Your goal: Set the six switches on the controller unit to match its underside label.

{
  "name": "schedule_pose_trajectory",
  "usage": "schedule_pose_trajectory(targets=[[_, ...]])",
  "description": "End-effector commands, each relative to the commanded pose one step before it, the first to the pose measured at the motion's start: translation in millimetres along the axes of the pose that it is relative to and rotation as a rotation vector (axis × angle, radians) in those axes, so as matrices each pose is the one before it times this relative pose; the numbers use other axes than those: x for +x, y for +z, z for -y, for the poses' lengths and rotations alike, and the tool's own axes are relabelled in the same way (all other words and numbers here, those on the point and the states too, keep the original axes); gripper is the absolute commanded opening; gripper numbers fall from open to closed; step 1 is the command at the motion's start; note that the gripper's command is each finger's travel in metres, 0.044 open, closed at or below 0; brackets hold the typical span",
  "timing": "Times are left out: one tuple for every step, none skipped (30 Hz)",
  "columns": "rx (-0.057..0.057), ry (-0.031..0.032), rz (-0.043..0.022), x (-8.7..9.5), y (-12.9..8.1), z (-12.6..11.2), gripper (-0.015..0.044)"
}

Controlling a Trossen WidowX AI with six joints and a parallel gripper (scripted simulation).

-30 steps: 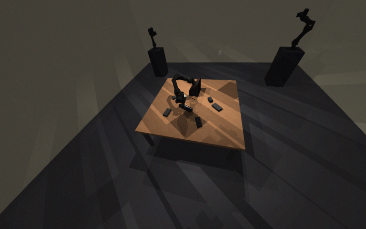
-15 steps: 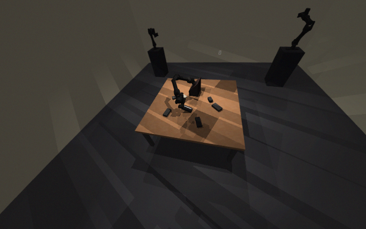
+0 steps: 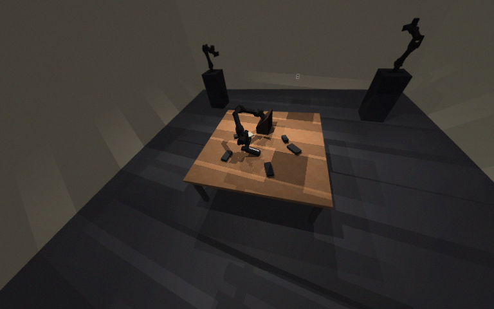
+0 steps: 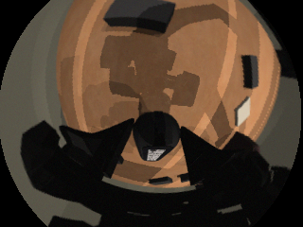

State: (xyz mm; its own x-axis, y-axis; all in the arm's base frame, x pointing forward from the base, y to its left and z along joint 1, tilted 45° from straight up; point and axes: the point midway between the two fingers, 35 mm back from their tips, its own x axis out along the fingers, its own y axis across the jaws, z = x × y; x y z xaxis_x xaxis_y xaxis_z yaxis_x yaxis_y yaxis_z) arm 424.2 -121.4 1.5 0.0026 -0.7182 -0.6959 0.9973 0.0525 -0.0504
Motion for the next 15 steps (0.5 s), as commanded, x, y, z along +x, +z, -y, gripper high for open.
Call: schedule_pose_trajectory(targets=[[-0.0156, -0.00799, -0.00819, 4.98, -2.95, 2.49, 0.0338], [0.0000, -0.00001, 0.00005, 0.72, 0.35, 0.00, 0.0338], [0.0000, -0.00001, 0.00005, 0.72, 0.35, 0.00, 0.0338], [0.0000, -0.00001, 0.00005, 0.73, 0.35, 0.00, 0.0338], [0.0000, -0.00001, 0.00005, 0.73, 0.34, 0.00, 0.0338], [0.0000, -0.00001, 0.00005, 0.73, 0.33, 0.00, 0.0338], [0.0000, -0.00001, 0.00005, 0.74, 0.33, 0.00, 0.0338], [0.0000, -0.00001, 0.00005, 0.74, 0.33, 0.00, 0.0338], [0.0000, -0.00001, 0.00005, 0.74, 0.32, 0.00, 0.0338], [0.0000, -0.00001, 0.00005, 0.74, 0.32, 0.00, 0.0338], [0.0000, -0.00001, 0.00005, 0.74, 0.32, 0.00, 0.0338], [0.0000, -0.00001, 0.00005, 0.74, 0.31, 0.00, 0.0338], [0.0000, -0.00001, 0.00005, 0.75, 0.30, 0.00, 0.0338], [0.0000, -0.00001, 0.00005, 0.75, 0.30, 0.00, 0.0338], [0.0000, -0.00001, 0.00005, 0.75, 0.30, 0.00, 0.0338]])
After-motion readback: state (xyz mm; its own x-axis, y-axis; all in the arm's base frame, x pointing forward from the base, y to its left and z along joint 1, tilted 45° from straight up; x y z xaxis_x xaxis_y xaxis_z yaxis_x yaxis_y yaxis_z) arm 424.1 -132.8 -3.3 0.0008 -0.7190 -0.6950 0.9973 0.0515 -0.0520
